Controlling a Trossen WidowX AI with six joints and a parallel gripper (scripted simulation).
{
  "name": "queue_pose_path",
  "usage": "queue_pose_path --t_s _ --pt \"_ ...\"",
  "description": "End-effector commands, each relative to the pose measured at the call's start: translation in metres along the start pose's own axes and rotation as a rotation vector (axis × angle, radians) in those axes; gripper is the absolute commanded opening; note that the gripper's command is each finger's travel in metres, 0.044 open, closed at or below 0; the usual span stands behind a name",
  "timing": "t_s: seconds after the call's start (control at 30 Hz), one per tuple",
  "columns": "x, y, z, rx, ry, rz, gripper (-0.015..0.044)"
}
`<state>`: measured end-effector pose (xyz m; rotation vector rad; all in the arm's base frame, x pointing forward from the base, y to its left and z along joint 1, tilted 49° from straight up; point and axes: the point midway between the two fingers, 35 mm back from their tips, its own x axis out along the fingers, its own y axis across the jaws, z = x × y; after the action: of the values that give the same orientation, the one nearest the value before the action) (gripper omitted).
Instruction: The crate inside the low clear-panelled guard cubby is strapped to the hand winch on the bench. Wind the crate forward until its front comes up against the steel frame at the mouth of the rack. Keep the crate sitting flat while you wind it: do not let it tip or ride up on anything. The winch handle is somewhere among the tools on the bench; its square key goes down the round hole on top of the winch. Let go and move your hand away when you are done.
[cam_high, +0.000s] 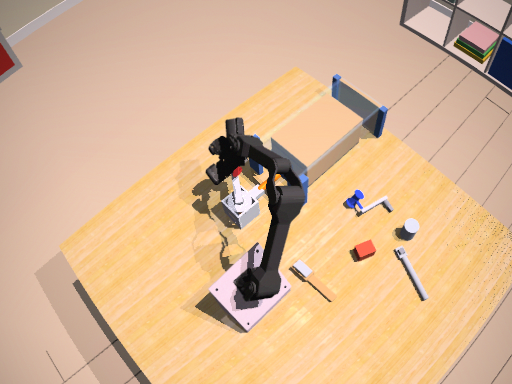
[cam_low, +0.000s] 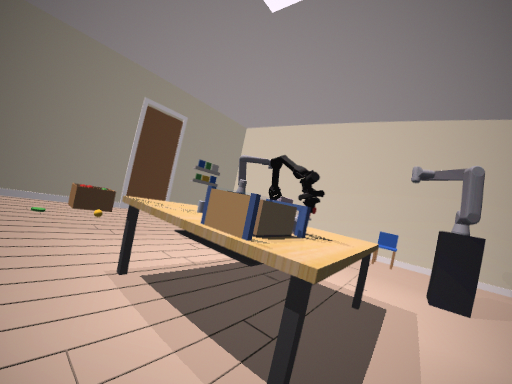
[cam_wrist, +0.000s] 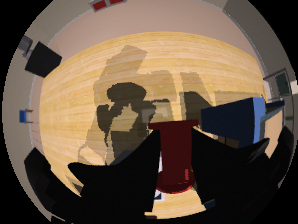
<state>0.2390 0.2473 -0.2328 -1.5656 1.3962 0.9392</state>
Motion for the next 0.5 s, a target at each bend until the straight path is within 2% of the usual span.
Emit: queue_pose_path --t_s 0.0,0.47 --pt "0.003 0.027 0.006 -0.037 -0.007 0.051 0.0000" --pt "0.003 0.045 0.009 -0.037 -0.008 0.052 0.0000"
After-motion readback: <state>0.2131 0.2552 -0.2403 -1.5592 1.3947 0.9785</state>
